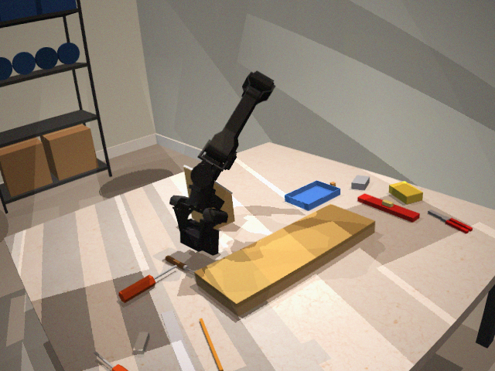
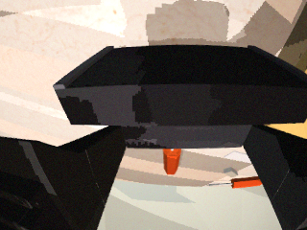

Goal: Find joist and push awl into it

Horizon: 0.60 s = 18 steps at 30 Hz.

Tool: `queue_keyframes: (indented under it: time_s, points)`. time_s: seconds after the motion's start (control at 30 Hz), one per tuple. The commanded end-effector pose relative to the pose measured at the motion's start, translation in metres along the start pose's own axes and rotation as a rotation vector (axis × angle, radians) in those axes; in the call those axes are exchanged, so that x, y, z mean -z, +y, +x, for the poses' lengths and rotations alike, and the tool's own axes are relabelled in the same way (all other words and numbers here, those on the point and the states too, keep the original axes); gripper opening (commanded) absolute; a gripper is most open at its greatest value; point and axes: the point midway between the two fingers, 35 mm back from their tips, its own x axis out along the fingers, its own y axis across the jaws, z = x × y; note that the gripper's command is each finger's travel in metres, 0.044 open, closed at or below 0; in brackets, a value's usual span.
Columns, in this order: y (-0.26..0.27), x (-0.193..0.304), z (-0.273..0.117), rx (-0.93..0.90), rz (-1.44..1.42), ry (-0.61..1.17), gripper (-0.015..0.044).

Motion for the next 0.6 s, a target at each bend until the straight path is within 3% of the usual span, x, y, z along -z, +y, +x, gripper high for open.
queue_keyframes:
  time_s: [0.0, 0.57]
  points:
    - [-0.0024, 0.0019, -0.0027, 0.005, -0.002, 0.043, 0.0000]
    - [-0.0025, -0.0008, -0.0030, 0.009, 0.001, 0.131, 0.0000]
